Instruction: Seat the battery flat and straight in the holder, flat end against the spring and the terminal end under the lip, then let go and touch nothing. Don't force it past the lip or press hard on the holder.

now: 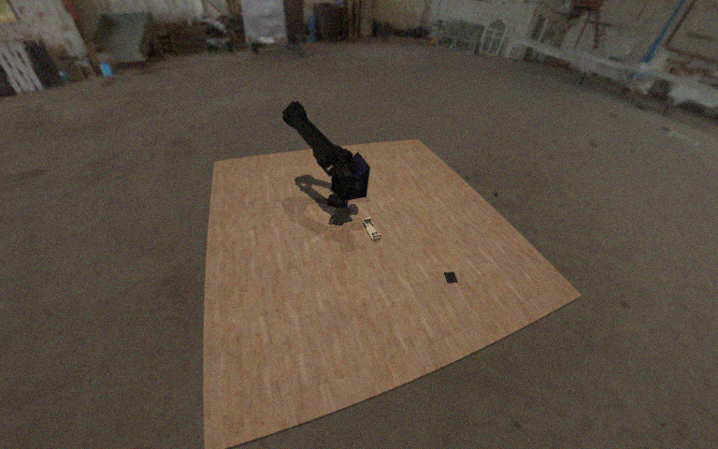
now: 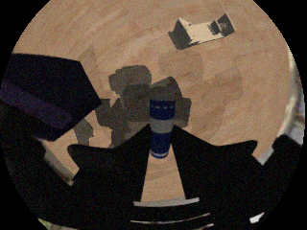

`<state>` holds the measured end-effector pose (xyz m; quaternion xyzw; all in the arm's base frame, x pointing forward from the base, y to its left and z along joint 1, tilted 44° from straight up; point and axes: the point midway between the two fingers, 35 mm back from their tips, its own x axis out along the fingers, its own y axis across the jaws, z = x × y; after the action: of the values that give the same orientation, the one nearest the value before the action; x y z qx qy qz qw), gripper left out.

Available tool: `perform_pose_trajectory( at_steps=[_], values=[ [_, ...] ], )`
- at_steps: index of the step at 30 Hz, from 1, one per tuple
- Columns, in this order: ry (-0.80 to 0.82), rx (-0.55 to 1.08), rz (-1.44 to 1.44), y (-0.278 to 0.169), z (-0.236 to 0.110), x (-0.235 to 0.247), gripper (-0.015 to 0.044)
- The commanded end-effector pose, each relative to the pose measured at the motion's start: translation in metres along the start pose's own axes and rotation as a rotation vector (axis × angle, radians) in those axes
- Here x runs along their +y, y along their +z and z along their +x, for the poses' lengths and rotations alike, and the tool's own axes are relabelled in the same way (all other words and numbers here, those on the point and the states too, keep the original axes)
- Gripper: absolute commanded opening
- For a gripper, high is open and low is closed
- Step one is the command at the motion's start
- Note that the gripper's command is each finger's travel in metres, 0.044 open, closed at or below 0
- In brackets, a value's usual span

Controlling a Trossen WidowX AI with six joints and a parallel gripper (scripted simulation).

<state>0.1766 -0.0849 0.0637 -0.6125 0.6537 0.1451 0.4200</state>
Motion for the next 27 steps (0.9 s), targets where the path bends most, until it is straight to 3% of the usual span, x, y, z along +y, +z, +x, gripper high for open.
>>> perform_pose_trajectory(
  at_steps=[1, 27],
  values=[
    [-0.005, -0.002, 0.107, 0.010, -0.006, -0.014, 0.0085],
    [0.009, -0.014, 0.979, 0.131, -0.027, -0.070, 0.0085]
  ],
)
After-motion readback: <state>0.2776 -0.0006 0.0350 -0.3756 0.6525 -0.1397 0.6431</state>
